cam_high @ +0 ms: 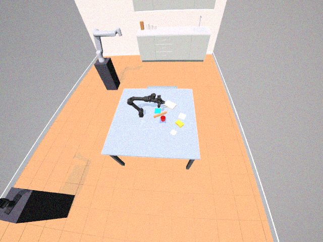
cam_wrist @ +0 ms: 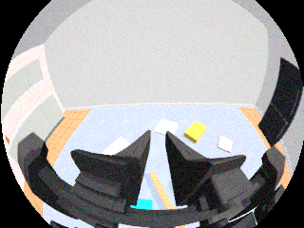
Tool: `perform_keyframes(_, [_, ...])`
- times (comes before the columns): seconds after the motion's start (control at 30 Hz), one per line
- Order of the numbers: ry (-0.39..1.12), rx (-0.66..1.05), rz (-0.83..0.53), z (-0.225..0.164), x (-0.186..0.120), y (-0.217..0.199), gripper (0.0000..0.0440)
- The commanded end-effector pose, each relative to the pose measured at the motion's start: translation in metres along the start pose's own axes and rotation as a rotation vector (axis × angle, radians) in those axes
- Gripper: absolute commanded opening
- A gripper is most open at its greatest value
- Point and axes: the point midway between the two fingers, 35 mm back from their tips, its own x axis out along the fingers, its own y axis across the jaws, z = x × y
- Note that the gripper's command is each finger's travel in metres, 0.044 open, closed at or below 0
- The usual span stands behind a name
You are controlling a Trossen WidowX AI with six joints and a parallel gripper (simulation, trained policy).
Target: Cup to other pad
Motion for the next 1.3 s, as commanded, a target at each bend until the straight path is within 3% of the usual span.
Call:
perform_keyframes(0.0, [0.037, 0.018, -0.002, 0.0, 0.004, 0.003, 0.0083])
perform_keyframes(1.27, [0.642, 0.062, -0.121, -0.054, 0.038, 0.01, 0.0113])
